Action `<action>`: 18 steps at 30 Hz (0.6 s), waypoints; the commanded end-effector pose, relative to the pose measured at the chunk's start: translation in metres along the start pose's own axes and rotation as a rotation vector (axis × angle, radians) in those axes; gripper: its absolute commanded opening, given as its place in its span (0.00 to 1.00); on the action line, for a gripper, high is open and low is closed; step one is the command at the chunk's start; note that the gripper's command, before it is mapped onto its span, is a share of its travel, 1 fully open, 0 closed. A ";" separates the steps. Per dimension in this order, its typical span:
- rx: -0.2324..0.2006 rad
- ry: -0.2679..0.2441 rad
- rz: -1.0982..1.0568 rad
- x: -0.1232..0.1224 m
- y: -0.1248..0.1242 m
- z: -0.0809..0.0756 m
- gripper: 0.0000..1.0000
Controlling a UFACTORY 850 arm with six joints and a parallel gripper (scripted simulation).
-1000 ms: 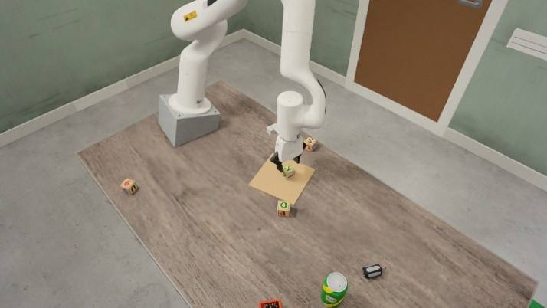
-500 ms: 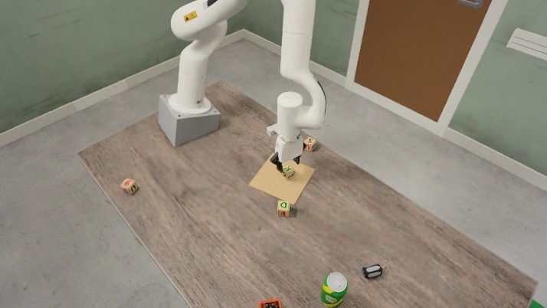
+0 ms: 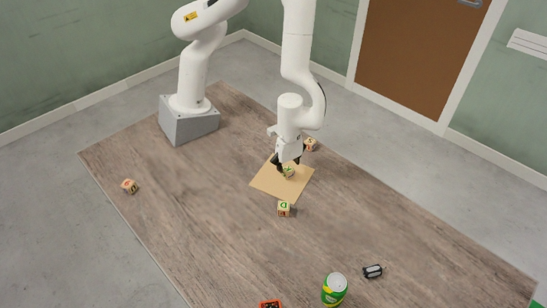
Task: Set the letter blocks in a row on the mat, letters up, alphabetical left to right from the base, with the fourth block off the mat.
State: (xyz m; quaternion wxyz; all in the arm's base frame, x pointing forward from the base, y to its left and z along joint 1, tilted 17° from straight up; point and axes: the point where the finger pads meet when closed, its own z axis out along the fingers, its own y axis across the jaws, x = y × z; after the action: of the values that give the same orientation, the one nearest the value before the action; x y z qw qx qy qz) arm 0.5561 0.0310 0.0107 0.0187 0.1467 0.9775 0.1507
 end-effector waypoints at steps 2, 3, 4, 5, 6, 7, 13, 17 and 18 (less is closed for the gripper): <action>-0.001 -0.002 0.000 -0.001 0.000 0.009 0.84; -0.001 -0.002 0.000 -0.001 0.000 0.011 0.84; -0.001 -0.002 0.000 -0.001 0.000 0.014 0.84; -0.001 -0.002 0.000 -0.001 0.000 0.017 0.84; -0.001 -0.002 0.000 -0.001 0.000 0.020 0.84; -0.001 -0.002 0.000 -0.001 0.000 0.023 0.84; -0.001 -0.002 0.000 -0.001 0.000 0.034 0.84; -0.001 -0.002 0.000 -0.001 0.000 0.041 0.84; -0.001 -0.002 0.000 -0.001 0.000 0.042 0.84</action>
State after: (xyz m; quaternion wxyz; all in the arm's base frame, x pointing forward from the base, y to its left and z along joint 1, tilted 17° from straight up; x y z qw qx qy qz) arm 0.5589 0.0422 -0.0264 0.0180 0.1468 0.9775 0.1504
